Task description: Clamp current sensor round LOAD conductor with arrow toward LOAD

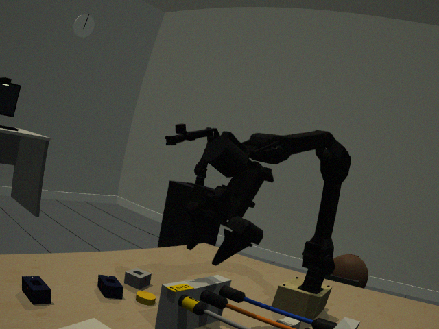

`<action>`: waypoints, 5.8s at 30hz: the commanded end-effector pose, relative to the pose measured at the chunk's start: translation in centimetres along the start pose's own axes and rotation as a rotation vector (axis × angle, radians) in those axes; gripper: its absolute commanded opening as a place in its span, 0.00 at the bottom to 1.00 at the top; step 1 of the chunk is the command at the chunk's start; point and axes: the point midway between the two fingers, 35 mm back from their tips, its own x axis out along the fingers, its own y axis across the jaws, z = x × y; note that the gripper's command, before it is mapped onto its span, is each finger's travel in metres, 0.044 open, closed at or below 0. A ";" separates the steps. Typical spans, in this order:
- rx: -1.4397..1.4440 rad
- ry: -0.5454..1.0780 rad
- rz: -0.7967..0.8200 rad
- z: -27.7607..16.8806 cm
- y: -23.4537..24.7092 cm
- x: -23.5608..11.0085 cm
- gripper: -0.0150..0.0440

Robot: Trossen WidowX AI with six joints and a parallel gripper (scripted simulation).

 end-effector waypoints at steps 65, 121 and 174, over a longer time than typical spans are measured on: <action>-0.183 0.154 0.082 -22.3 12.8 4.3 0.81; -0.186 0.168 0.080 -26.8 11.1 2.4 0.74; -1.739 0.289 0.380 -23.6 11.3 -0.7 0.80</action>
